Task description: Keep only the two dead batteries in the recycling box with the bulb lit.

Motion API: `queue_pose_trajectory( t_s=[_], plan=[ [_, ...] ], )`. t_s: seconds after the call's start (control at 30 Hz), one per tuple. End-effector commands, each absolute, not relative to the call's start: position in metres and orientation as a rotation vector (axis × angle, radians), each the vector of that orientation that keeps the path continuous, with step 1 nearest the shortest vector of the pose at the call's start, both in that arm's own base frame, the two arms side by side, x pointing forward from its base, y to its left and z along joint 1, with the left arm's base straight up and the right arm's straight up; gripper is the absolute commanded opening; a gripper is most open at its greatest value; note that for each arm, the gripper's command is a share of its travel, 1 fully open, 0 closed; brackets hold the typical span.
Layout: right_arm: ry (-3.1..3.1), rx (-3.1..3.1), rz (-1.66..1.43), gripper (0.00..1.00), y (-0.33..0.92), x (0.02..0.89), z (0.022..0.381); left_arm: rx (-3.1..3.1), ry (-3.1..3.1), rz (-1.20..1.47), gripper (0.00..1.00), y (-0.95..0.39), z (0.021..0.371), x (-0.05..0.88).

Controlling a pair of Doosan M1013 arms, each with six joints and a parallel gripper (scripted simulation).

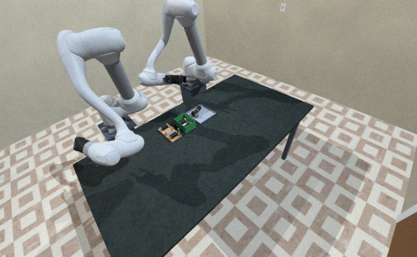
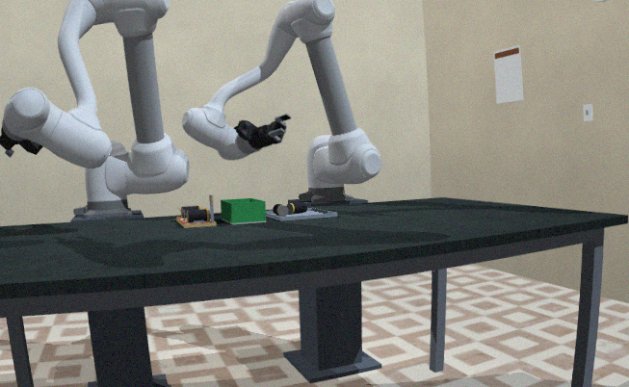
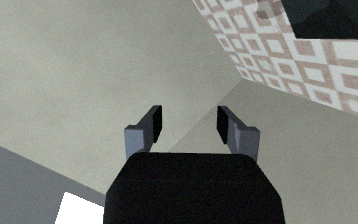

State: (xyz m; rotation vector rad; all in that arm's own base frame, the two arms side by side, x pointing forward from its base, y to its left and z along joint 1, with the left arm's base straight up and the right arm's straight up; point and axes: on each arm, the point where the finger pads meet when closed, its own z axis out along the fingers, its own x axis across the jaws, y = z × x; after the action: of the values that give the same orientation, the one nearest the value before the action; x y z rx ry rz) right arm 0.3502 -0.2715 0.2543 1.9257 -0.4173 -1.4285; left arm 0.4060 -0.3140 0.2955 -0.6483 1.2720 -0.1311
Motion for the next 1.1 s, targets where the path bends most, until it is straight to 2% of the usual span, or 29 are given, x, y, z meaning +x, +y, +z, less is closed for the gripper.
queue_pose_trajectory(
  t_s=[0.0,0.7,1.07],
  plan=[
    [-0.418,1.926,-1.428,1.0,-0.271,0.35,0.255,-0.649,1.271,-0.132,1.0,-0.314,0.296,0.406],
    [-0.391,1.949,-1.431,1.0,-0.268,0.352,0.253,-0.653,1.27,-0.13,1.0,-0.313,0.296,0.407],
    [0.096,2.25,-1.456,1.0,-0.212,0.373,0.231,-0.737,1.244,-0.095,1.0,-0.284,0.296,0.422]
  ],
)
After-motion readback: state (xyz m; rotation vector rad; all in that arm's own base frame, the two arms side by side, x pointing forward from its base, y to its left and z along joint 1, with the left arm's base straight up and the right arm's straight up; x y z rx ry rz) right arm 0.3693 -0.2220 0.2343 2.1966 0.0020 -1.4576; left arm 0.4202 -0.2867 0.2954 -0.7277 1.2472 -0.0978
